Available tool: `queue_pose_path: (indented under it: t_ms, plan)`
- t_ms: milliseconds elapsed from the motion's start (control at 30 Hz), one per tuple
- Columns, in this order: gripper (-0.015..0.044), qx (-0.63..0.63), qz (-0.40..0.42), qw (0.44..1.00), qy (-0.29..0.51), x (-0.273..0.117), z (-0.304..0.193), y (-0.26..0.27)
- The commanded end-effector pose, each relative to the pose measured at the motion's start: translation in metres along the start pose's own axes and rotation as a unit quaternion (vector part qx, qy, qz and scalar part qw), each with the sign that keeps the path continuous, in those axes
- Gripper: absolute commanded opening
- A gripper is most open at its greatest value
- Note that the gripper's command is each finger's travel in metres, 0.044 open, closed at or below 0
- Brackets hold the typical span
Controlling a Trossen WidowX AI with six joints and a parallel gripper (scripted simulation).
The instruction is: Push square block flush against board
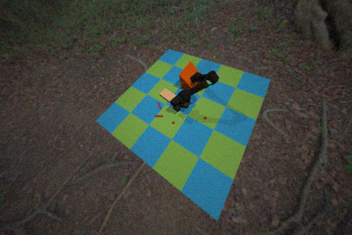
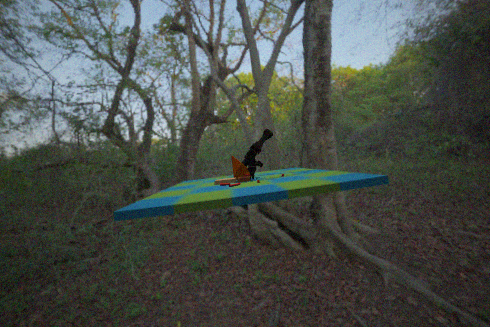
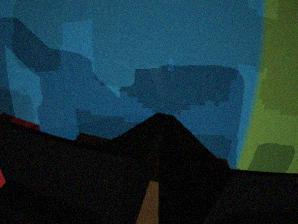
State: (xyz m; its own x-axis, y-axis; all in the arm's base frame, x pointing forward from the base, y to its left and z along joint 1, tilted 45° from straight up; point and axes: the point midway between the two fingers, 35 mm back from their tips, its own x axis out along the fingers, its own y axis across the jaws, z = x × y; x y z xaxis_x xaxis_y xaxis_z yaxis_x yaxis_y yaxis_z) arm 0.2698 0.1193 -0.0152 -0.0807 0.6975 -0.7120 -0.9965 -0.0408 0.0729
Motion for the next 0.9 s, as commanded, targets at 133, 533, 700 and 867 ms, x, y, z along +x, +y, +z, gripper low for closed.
queue_pose_path:
  t_ms: [133,533,700,867]
  plan:
    - [0.0000,0.002,0.002,1.000,0.001,0.001,-0.014,0.000]
    - [0.0000,0.002,0.001,1.000,0.002,0.001,-0.033,-0.001]
    - [0.0000,0.002,0.001,1.000,0.002,0.001,-0.039,-0.001]
    - [0.0000,0.002,0.001,1.000,0.002,0.001,-0.034,-0.002]
